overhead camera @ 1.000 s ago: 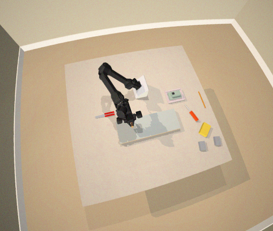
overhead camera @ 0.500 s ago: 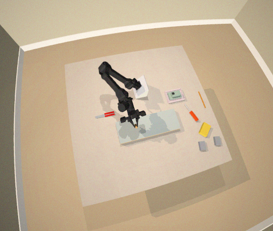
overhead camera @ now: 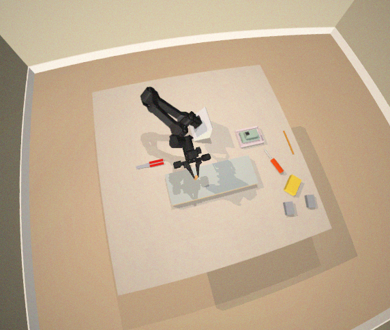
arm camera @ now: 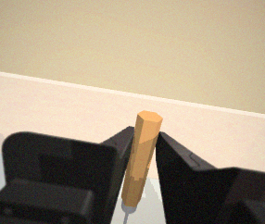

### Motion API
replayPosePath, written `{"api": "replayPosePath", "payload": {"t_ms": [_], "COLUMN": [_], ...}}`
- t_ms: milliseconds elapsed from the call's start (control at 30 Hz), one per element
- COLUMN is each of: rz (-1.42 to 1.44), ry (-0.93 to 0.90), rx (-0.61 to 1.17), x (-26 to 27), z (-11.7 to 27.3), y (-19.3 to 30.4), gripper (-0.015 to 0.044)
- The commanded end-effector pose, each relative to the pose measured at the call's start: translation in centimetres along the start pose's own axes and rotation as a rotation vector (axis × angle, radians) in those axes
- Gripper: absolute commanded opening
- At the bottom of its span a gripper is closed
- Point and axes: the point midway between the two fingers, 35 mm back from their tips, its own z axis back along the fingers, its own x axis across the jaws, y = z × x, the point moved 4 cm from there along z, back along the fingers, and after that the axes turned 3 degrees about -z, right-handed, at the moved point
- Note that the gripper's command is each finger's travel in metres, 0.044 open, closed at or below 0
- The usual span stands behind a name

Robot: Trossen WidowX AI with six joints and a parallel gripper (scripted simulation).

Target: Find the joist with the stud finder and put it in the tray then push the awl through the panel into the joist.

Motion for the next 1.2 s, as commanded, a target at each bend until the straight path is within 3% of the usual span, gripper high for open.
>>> {"api": "replayPosePath", "payload": {"t_ms": [0, 1167], "rz": [0.025, 0.026], "ry": [0.017, 0.018], "rx": [-0.100, -0.104], "x": [0.2, 0.1], "z": [1.0, 0.6], "y": [-0.7, 0.8], "gripper": [0.0000, 0.0000]}}
